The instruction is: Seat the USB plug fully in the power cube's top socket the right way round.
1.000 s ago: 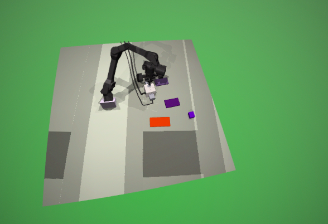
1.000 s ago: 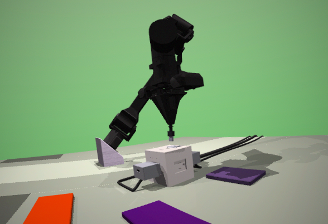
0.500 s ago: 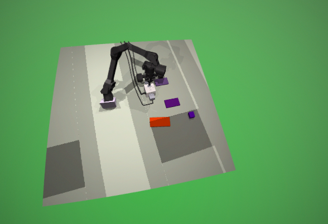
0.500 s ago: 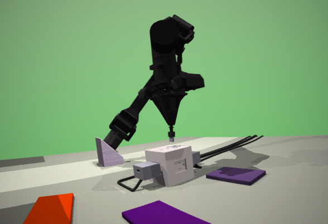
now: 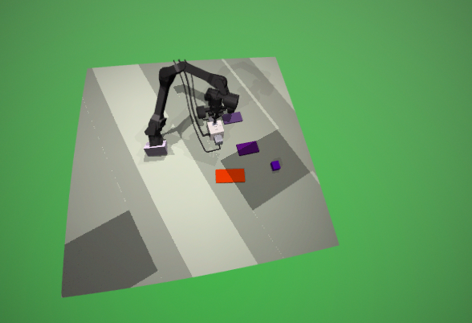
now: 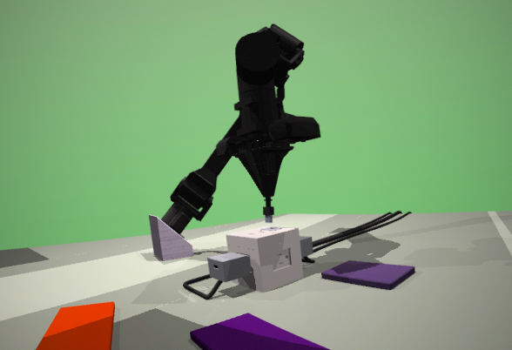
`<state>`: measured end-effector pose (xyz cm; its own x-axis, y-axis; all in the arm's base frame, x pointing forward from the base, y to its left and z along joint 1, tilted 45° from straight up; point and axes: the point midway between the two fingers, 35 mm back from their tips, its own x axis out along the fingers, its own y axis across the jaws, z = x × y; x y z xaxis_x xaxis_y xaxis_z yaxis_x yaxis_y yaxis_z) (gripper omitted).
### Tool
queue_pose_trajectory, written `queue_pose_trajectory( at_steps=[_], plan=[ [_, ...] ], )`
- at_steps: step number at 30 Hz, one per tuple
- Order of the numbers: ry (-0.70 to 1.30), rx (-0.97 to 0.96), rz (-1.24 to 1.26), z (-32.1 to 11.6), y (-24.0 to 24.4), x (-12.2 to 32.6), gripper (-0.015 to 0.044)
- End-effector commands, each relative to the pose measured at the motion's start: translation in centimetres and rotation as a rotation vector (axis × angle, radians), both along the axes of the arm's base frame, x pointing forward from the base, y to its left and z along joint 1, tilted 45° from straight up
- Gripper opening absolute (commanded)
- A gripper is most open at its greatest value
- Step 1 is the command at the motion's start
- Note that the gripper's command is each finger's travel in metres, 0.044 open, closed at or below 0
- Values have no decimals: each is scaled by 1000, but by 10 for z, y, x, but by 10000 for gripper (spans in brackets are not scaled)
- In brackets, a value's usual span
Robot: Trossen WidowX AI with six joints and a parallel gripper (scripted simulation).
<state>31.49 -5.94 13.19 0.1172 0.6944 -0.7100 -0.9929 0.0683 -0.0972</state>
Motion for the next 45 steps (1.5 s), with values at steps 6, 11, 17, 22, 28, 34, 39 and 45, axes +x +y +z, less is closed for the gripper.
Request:
queue_pose_trajectory(
  at_steps=[6,11,17,22,28,34,39,45],
  plan=[
    [-10,2,7,0,2,0,0],
    [-13,2,10,0,3,0,0],
    [-16,1,13,0,3,0,0],
    [-18,1,15,0,4,0,0],
    [-18,1,15,-1,5,0,0],
    [-18,1,15,-1,5,0,0],
    [-18,1,15,-2,6,1,0],
    [-18,1,15,-2,6,1,0]
  ],
)
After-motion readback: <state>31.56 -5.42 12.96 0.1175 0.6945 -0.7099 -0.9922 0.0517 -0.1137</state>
